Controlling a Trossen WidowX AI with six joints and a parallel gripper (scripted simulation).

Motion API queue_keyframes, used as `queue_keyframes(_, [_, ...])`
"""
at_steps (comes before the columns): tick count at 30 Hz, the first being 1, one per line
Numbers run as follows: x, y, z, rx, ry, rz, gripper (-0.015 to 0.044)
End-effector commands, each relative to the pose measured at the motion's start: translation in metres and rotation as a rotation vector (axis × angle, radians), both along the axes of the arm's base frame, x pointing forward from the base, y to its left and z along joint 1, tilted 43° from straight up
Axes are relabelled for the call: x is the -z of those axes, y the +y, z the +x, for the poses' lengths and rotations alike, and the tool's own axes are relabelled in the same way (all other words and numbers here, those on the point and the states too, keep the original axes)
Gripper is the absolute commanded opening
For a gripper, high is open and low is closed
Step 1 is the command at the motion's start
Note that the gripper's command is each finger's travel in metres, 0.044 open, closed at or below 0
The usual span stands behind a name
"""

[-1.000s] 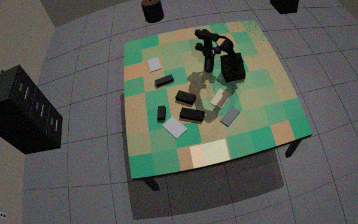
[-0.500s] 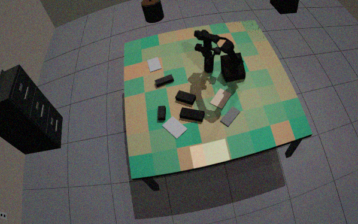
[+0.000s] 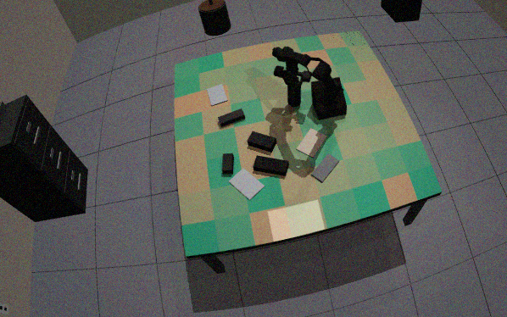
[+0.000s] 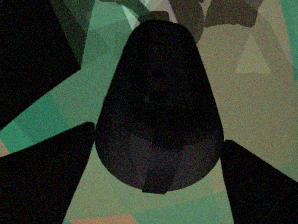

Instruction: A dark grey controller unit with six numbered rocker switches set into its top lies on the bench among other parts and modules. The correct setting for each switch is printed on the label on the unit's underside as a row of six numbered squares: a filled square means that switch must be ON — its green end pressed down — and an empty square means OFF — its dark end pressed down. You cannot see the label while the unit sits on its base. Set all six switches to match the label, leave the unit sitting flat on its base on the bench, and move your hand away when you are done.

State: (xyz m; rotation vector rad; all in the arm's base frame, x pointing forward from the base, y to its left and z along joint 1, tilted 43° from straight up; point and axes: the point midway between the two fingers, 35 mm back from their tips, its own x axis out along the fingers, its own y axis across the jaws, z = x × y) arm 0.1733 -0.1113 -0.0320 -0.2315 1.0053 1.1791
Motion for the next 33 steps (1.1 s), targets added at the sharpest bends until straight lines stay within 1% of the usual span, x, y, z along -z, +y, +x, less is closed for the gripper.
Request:
queue_keyframes(1, [-0.004, 0.007, 0.004, 0.009, -0.003, 0.016, 0.0338])
queue_keyframes(33, [-0.027, 0.031, 0.025, 0.009, -0.004, 0.018, 0.0338])
